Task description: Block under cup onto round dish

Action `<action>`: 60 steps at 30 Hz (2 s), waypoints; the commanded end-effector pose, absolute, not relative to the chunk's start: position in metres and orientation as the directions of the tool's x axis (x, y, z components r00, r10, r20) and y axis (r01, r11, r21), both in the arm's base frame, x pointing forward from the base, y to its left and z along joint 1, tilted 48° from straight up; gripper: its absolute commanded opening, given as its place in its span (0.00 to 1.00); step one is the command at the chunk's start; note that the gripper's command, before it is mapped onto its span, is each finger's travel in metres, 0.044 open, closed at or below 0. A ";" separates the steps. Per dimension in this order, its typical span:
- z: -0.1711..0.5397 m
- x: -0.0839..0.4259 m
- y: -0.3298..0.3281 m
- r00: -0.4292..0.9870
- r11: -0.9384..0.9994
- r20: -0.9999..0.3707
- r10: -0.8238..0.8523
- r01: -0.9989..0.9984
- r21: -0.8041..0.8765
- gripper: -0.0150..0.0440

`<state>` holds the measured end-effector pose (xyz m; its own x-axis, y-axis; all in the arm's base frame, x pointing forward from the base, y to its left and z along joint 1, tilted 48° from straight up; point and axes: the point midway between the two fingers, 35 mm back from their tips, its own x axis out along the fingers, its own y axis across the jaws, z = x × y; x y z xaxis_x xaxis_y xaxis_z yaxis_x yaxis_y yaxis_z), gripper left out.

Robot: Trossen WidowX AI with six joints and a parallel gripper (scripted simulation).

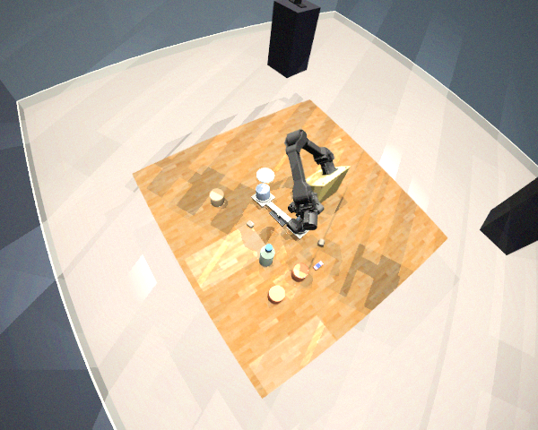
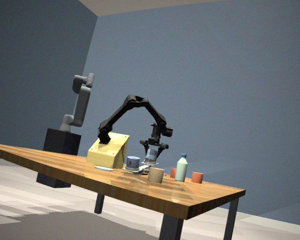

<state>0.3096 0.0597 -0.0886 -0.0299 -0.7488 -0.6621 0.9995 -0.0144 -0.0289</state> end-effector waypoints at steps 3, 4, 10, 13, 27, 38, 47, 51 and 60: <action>-0.084 0.313 0.076 -0.015 -0.011 -0.682 -0.732 1.000 -0.011 0.25; -0.083 0.313 0.077 -0.015 -0.011 -0.682 -0.732 1.000 -0.011 0.25; -0.077 0.312 0.082 -0.016 -0.011 -0.681 -0.732 1.000 -0.011 0.25; -0.075 0.312 0.085 -0.016 -0.011 -0.681 -0.732 1.000 -0.011 0.25; -0.062 0.310 0.098 -0.016 -0.012 -0.680 -0.733 1.000 -0.011 0.25; -0.051 0.308 0.107 -0.017 -0.013 -0.679 -0.734 1.000 -0.012 0.25; -0.052 0.307 0.105 -0.019 -0.009 -0.674 -0.739 1.000 -0.019 0.25; -0.052 0.307 0.105 -0.019 -0.009 -0.674 -0.739 1.000 -0.019 0.25; -0.052 0.307 0.105 -0.019 -0.009 -0.674 -0.739 1.000 -0.019 0.25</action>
<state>0.3070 0.1051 -0.0514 -0.0198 -0.7389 -0.6735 0.9998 -0.0098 -0.0186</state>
